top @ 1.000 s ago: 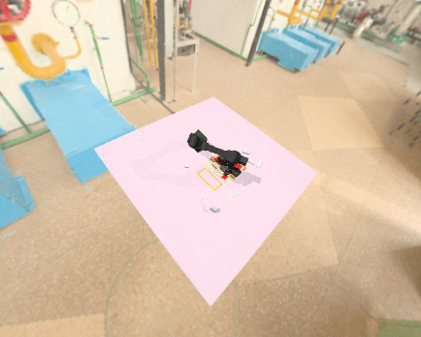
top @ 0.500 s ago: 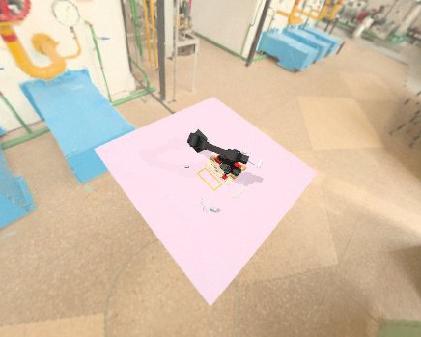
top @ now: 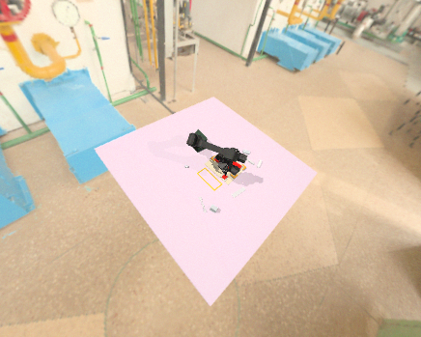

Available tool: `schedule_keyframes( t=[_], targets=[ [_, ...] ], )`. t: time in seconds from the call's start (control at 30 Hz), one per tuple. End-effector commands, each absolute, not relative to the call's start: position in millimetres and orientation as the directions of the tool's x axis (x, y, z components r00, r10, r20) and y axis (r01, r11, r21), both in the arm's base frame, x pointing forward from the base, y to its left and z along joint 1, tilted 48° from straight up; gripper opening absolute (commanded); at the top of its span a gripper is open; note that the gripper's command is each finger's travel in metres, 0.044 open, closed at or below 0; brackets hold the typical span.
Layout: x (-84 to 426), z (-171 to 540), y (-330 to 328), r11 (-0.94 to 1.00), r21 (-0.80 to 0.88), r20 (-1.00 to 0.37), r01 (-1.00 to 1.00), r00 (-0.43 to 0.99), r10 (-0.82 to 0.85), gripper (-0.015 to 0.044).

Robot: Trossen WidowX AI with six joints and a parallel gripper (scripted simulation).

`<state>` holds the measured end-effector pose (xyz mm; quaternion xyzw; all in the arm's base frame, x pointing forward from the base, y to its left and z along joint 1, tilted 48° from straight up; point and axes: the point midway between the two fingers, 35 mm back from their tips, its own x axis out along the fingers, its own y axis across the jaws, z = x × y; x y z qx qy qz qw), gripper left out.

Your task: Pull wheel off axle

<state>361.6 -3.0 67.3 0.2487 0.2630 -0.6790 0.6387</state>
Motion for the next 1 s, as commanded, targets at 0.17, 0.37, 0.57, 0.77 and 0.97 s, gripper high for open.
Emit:
schedule_keyframes(
  t=[0.17,0.37,0.57,0.77,0.97],
  targets=[
    [346,93,-18,-0.038,-0.039,-0.671,0.999,-0.054,-0.739,0.0],
    [335,107,-28,-0.039,-0.039,-0.671,0.998,-0.055,-0.739,0.0],
    [322,120,-38,-0.039,-0.039,-0.671,0.998,-0.055,-0.739,0.0],
    [309,132,-47,-0.04,-0.039,-0.671,0.998,-0.056,-0.74,0.0],
    [307,129,-52,-0.04,-0.039,-0.671,0.998,-0.056,-0.74,0.0]
  ],
)
